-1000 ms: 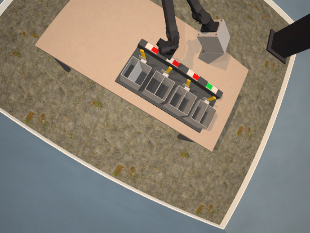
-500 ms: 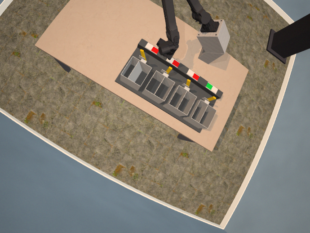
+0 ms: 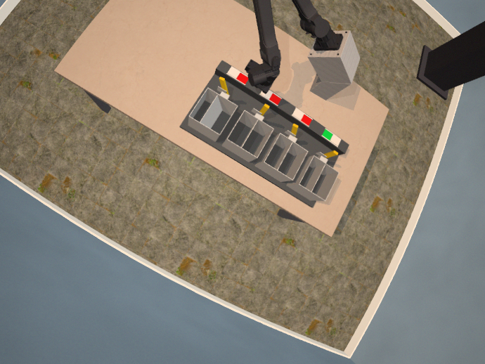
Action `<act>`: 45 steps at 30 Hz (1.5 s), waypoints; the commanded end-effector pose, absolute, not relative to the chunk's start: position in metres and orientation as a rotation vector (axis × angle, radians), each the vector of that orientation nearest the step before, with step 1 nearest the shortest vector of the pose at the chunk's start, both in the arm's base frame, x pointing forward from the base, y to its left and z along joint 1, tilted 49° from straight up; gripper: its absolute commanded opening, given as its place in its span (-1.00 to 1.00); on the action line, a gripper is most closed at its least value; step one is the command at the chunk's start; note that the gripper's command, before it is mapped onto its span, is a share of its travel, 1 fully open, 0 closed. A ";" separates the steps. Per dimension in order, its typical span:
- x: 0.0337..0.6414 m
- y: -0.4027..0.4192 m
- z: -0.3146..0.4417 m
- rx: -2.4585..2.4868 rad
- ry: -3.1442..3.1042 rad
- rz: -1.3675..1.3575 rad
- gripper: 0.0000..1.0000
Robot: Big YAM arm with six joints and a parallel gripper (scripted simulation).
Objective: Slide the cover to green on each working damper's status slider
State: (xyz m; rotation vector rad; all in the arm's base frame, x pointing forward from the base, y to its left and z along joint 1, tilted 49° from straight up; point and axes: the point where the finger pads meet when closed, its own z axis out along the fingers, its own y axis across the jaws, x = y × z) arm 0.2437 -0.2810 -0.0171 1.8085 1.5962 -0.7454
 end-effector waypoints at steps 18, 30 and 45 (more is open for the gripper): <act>0.241 -0.283 -0.021 1.812 1.596 -0.749 -1.00; 0.240 -0.284 -0.021 1.813 1.597 -0.752 -1.00; 0.241 -0.291 -0.025 1.811 1.596 -0.751 -1.00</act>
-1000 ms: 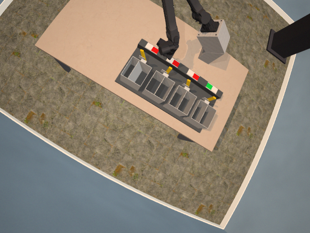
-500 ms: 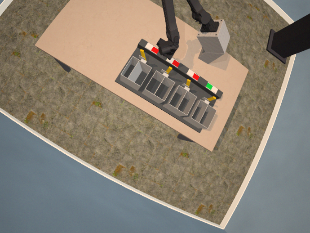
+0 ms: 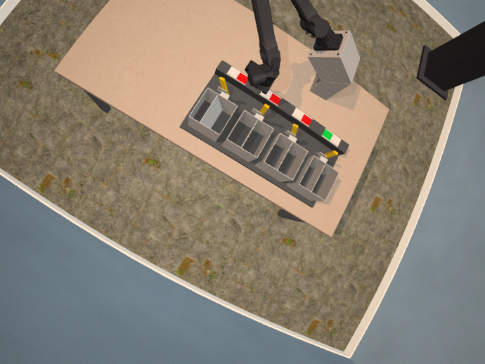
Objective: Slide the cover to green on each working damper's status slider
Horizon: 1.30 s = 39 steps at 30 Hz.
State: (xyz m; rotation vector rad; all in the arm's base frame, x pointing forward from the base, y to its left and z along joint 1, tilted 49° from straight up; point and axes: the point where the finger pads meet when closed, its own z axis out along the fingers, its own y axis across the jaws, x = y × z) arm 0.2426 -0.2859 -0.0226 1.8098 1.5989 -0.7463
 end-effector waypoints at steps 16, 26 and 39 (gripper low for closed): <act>0.243 -0.293 -0.026 1.809 1.589 -0.745 -1.00; 0.243 -0.293 -0.026 1.809 1.589 -0.745 -1.00; 0.244 -0.290 -0.028 1.808 1.594 -0.744 -1.00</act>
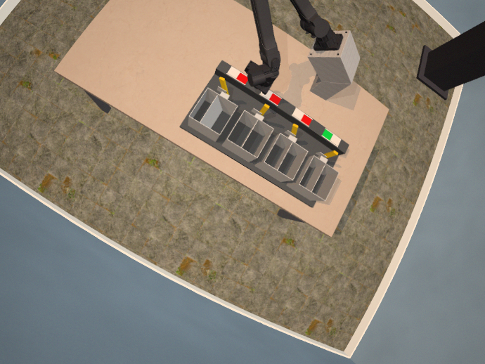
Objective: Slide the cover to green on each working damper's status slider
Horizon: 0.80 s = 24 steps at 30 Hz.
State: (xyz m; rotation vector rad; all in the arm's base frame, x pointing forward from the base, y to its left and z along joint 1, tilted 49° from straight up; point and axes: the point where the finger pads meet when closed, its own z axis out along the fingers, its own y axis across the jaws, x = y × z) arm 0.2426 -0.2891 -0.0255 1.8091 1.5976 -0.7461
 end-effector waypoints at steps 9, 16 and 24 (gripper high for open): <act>0.247 -0.286 -0.029 1.804 1.595 -0.737 -1.00; 0.246 -0.285 -0.031 1.805 1.595 -0.739 -1.00; 0.245 -0.282 -0.033 1.804 1.600 -0.739 -1.00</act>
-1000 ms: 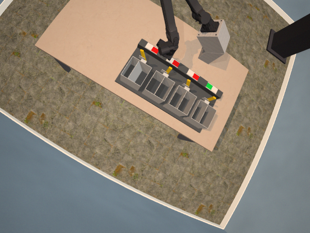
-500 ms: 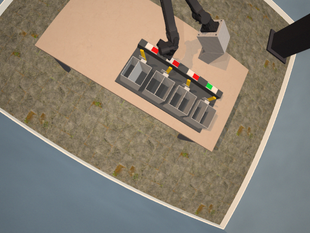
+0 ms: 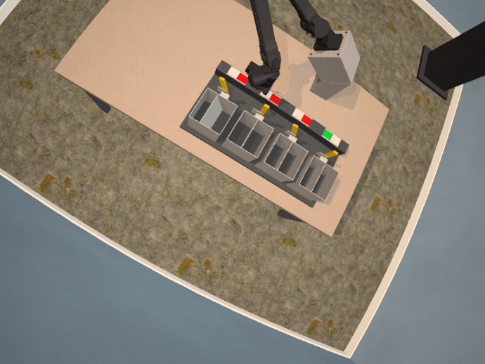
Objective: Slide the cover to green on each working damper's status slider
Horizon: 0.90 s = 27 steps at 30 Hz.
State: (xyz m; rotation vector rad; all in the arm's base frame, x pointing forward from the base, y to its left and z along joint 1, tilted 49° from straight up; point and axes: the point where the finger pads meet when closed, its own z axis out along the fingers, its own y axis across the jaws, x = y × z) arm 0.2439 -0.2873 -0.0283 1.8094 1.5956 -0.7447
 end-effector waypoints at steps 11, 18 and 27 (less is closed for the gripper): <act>0.245 -0.277 -0.037 1.802 1.607 -0.734 -1.00; 0.246 -0.275 -0.040 1.802 1.608 -0.734 -1.00; 0.246 -0.272 -0.042 1.802 1.608 -0.734 -1.00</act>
